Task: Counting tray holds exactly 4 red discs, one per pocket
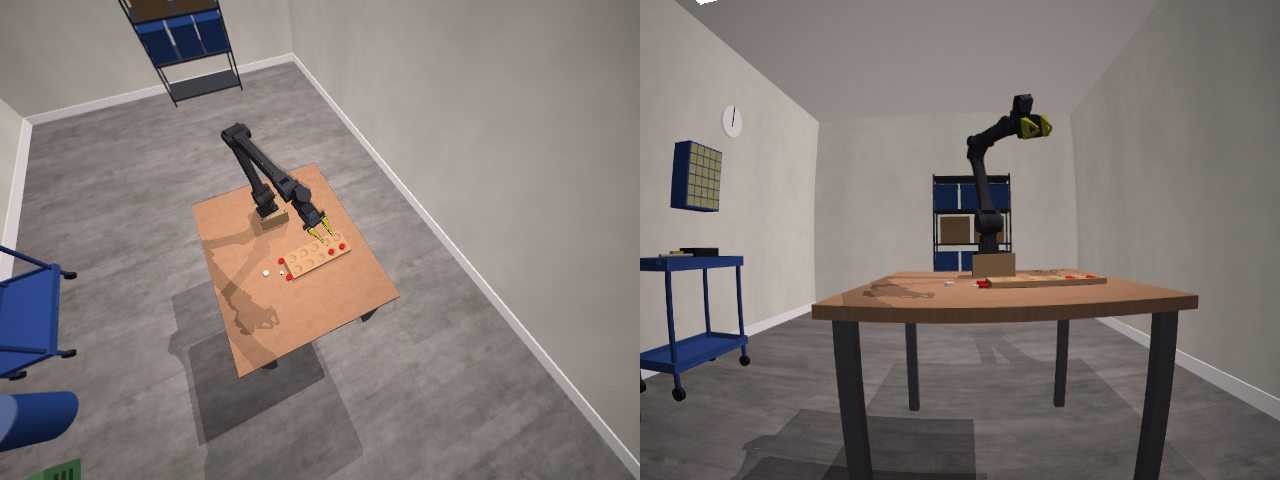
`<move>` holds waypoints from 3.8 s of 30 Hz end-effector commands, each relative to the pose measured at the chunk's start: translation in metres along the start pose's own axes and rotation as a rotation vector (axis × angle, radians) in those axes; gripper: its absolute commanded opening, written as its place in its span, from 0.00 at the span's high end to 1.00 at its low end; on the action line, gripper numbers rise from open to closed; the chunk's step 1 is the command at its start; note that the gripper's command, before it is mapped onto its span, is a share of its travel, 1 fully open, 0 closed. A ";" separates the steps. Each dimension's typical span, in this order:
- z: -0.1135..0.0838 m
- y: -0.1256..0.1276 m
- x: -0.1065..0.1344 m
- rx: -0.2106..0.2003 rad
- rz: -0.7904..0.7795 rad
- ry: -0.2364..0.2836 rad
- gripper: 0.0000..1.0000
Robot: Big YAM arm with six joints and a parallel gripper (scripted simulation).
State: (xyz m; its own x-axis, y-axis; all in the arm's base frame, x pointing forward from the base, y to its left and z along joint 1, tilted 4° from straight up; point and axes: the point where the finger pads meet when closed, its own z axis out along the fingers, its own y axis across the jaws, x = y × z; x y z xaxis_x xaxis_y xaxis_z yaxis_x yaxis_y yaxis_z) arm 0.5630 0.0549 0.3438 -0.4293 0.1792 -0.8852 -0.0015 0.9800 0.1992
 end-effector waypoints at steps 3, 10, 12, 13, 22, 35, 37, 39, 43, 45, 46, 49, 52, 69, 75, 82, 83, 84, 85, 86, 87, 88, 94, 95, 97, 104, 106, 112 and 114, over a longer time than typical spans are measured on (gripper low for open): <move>-0.039 -0.004 -0.070 -0.008 -0.062 -0.198 0.56; -0.025 0.003 -0.060 -0.018 -0.067 -0.163 0.56; -0.025 0.002 -0.059 -0.015 -0.067 -0.158 0.56; -0.025 0.002 -0.059 -0.015 -0.067 -0.158 0.56; -0.074 -0.009 -0.112 0.004 -0.114 -0.332 0.56; -0.056 -0.004 -0.094 -0.004 -0.118 -0.281 0.56; -0.098 -0.021 -0.119 0.031 -0.168 -0.413 0.56; -0.109 -0.016 -0.142 0.026 -0.170 -0.454 0.56; -0.093 -0.010 -0.132 0.014 -0.172 -0.424 0.56; -0.091 -0.011 -0.128 0.016 -0.172 -0.407 0.56; -0.090 -0.012 -0.127 0.017 -0.172 -0.403 0.56; -0.090 -0.012 -0.127 0.017 -0.172 -0.403 0.56; -0.090 -0.012 -0.127 0.017 -0.172 -0.403 0.56; -0.077 -0.035 -0.103 0.088 -0.315 -0.335 0.56; -0.056 -0.060 -0.081 0.136 -0.389 -0.241 0.56; -0.037 -0.077 -0.056 0.160 -0.467 -0.145 0.56; -0.037 -0.077 -0.056 0.160 -0.467 -0.145 0.56; -0.038 -0.071 -0.060 0.152 -0.471 -0.152 0.56; -0.037 -0.066 -0.059 0.143 -0.474 -0.152 0.56; -0.037 -0.065 -0.059 0.141 -0.474 -0.153 0.56; -0.037 -0.066 -0.059 0.143 -0.474 -0.152 0.56; -0.037 -0.067 -0.059 0.144 -0.473 -0.152 0.56; -0.019 -0.082 -0.033 0.157 -0.551 -0.055 0.56; -0.019 -0.080 -0.033 0.154 -0.552 -0.055 0.56; -0.019 -0.082 -0.033 0.156 -0.551 -0.055 0.56; -0.005 -0.094 -0.010 0.158 -0.629 0.037 0.56; 0.007 -0.119 0.016 0.170 -0.694 0.138 0.56; 0.008 -0.109 0.017 0.153 -0.702 0.135 0.56; 0.017 -0.133 0.043 0.155 -0.763 0.235 0.56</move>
State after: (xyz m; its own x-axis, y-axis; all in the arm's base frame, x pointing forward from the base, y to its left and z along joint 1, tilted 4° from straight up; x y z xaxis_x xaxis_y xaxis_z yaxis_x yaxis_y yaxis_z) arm 0.5587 -0.0518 0.2963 -0.4924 -0.4842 -0.7232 -0.1889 0.8706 -0.4543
